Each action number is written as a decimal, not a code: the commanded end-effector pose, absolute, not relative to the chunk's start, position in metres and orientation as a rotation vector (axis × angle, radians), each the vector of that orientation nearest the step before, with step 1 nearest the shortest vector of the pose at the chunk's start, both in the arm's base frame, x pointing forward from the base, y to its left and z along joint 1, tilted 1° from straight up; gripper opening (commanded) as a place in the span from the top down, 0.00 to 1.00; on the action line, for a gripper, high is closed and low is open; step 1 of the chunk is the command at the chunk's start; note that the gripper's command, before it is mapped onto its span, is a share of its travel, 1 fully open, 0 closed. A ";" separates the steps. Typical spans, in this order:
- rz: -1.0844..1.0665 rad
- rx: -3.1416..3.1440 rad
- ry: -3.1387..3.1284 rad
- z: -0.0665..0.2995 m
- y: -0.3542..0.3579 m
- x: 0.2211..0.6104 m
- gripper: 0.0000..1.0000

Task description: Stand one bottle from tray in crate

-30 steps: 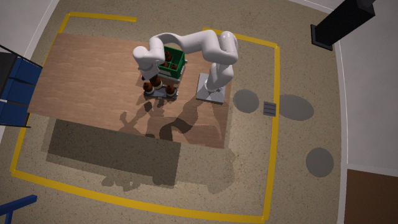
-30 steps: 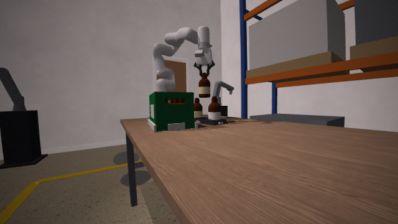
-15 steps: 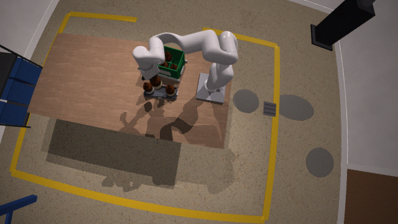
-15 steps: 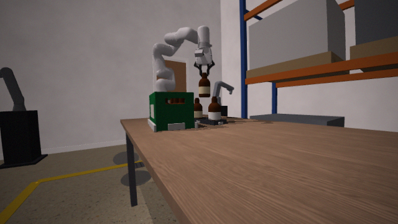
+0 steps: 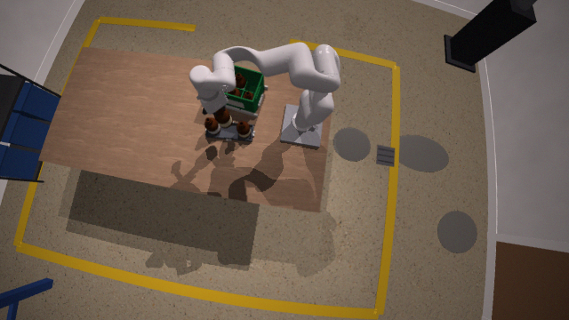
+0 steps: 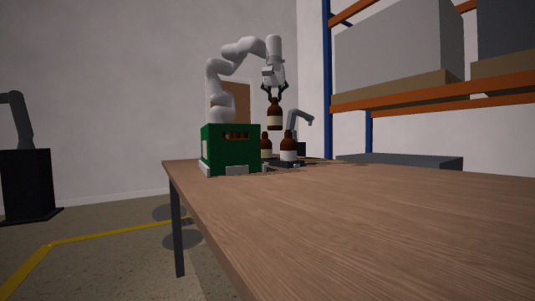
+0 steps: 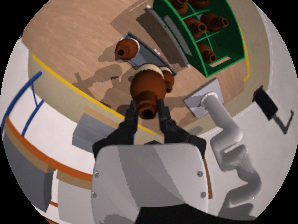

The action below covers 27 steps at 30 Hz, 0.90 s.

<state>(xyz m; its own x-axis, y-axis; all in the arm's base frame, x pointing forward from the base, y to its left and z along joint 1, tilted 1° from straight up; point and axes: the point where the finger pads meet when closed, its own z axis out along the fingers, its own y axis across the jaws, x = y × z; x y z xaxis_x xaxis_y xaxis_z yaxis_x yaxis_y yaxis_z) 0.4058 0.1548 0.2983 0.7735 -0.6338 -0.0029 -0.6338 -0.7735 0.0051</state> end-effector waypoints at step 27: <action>-0.002 2.958 -1.057 0.320 0.155 0.406 1.00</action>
